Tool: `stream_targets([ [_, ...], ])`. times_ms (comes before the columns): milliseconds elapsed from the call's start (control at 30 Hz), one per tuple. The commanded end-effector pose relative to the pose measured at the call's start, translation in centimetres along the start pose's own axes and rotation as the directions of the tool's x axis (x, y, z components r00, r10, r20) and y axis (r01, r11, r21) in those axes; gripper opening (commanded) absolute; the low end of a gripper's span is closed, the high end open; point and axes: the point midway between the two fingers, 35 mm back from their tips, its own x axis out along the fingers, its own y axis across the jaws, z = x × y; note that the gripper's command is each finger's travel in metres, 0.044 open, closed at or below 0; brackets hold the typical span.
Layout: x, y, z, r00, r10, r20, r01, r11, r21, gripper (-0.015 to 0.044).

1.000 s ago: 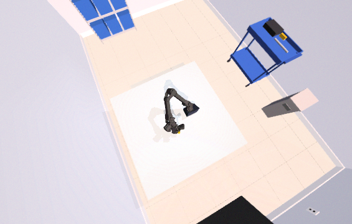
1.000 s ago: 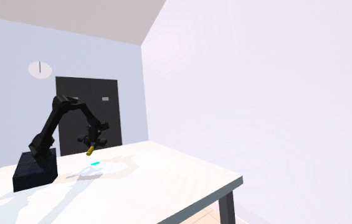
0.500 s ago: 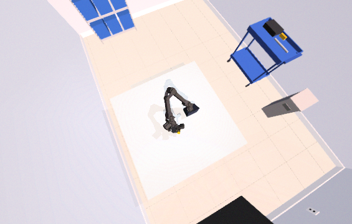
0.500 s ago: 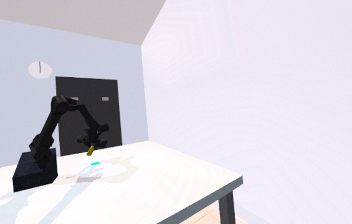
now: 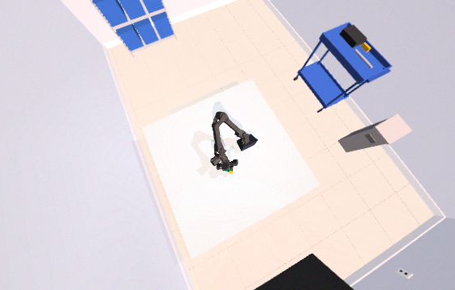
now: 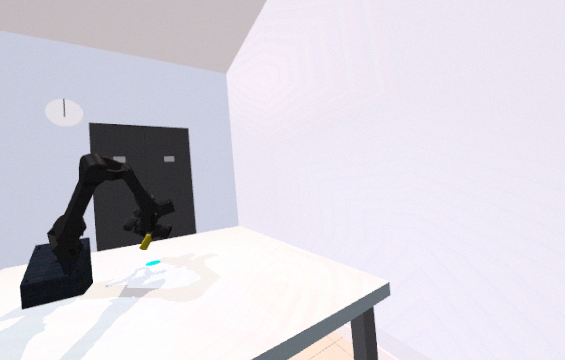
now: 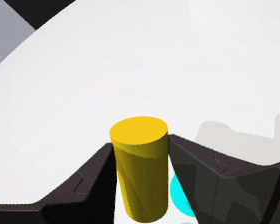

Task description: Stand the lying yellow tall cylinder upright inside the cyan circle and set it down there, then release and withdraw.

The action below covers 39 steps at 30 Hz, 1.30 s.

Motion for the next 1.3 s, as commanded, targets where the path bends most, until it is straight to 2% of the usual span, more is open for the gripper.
stream_targets([
  [0, 0.0, 0.2, -0.2, 0.999, 0.008, 0.035, -0.007, 1.0, -0.012, 0.0105],
  [1267, -1.2, 0.0, -0.3, 0.952, -0.016, 0.307, 0.043, 0.996, -0.08, 0.0105],
])
